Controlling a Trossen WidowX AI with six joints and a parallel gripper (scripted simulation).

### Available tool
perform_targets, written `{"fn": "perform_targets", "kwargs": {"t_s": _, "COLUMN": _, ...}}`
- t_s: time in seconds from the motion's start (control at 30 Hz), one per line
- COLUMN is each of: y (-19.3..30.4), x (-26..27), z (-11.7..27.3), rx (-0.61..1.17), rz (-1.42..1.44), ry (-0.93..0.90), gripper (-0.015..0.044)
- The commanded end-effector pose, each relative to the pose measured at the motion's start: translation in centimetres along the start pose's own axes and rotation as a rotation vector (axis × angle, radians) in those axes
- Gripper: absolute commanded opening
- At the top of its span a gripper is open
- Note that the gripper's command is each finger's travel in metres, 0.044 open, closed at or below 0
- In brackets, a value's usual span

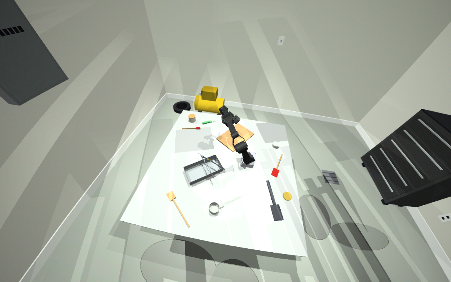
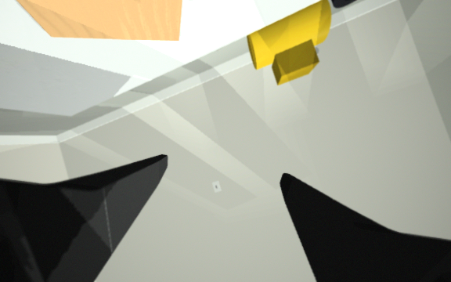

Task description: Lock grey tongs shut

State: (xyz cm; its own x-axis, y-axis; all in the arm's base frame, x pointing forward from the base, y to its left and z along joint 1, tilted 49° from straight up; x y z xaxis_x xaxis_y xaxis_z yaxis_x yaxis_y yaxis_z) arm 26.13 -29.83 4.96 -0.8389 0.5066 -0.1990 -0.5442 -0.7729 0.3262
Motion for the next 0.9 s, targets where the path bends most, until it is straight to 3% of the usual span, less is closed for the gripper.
{"fn": "perform_targets", "kwargs": {"t_s": 0.0, "y": -4.8, "x": -1.0, "z": 3.3, "rx": -0.217, "rz": -0.252, "ry": -0.046, "gripper": 0.044}}
{"fn": "perform_targets", "kwargs": {"t_s": 0.47, "y": -13.5, "x": -0.2, "z": 10.8, "rx": -0.494, "rz": -0.754, "ry": -0.435, "gripper": 0.044}}
{"fn": "perform_targets", "kwargs": {"t_s": 0.87, "y": -19.5, "x": 2.8, "z": 18.3, "rx": -0.427, "rz": -1.157, "ry": -0.966, "gripper": 0.044}}
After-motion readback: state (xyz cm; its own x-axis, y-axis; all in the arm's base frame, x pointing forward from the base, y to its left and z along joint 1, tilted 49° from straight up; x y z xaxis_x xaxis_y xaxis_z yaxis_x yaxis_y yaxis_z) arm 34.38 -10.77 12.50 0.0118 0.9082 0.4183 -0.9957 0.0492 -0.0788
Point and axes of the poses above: the point midway between the two fingers, 35 mm back from their tips, its own z axis back along the fingers, its own x axis across the jaws, y = z × x, the point moved 9 cm from there along z, back along the fingers, and after that the axes turned 9 degrees about -z, right-handed, at the moved point
